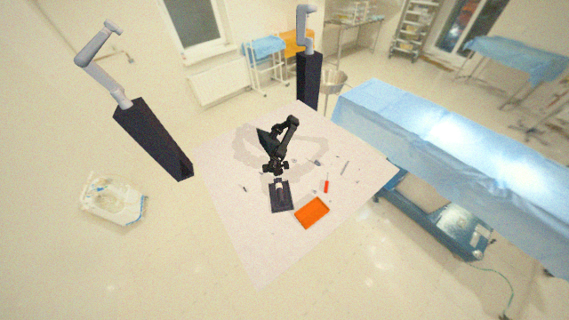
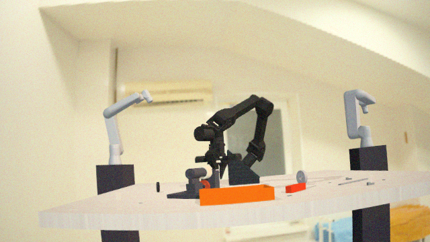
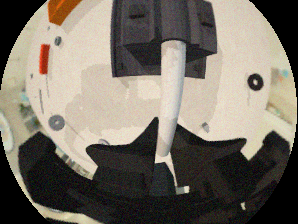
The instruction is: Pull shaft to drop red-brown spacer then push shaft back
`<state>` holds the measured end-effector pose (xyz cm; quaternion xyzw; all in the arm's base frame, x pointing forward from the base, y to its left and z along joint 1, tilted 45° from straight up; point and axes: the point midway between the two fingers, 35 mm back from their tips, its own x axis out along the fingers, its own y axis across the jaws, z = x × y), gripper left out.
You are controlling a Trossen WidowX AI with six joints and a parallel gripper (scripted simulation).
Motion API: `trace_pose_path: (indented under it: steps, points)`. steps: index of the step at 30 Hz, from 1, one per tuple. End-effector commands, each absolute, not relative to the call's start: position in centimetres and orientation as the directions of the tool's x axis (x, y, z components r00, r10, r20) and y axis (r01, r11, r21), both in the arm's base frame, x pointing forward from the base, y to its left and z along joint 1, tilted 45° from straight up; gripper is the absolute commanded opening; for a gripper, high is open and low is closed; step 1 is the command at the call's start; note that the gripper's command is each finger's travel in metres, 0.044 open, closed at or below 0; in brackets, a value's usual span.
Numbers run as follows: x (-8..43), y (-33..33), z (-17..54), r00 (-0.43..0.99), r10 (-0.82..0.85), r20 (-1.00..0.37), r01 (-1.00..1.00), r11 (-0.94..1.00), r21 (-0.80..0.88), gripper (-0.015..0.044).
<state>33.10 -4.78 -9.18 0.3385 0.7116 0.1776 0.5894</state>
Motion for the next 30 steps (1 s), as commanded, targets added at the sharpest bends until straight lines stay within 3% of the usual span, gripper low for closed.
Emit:
trace_pose_path:
  steps: [1, 30]
  points:
    - [33.67, -4.96, -9.15, -0.062, 0.690, -0.722, 0.269, 0.708, 0.653, 0.0000]
    - [34.49, -5.08, -9.33, -0.062, 0.690, -0.722, 0.268, 0.708, 0.653, 0.0000]
